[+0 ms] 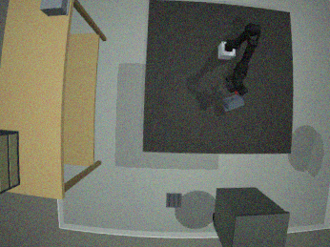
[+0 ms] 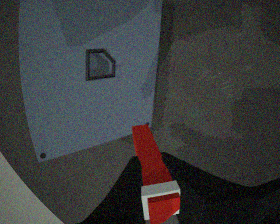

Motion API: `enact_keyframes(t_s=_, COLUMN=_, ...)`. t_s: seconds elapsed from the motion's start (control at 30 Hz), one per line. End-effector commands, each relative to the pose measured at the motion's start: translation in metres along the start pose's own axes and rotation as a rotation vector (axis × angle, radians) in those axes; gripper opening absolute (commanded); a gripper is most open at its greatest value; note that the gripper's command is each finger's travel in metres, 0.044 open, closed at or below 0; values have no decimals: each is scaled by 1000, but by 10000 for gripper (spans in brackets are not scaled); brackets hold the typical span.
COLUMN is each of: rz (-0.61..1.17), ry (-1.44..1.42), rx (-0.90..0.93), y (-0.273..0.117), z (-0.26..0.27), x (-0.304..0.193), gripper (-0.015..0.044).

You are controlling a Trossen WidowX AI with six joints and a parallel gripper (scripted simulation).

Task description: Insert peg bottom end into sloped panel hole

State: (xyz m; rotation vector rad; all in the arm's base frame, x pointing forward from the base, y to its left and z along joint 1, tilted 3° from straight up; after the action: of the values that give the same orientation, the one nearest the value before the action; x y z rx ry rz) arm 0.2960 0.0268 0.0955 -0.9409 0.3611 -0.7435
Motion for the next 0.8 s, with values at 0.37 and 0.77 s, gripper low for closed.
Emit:
enact_keyframes(t_s=0.37, rz=-21, ry=-131, rx=53, y=-3, z=-11, x=2, gripper=0)
enact_keyframes(t_s=0.77, rz=-51, ry=-240, rx=91, y=-6, z=-20, x=4, gripper=0)
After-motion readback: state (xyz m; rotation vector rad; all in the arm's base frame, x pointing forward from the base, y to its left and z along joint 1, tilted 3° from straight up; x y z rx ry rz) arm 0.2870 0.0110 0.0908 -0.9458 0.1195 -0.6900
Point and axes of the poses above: the point midway between the two fingers, 35 mm back from their tips, its own y axis out along the fingers, its own z axis across the jaws, x = y × z, the point moved 8 cm from there along -y, back along the fingers, and after that the axes turned 11 degrees about -y, right-handed, at the moved point
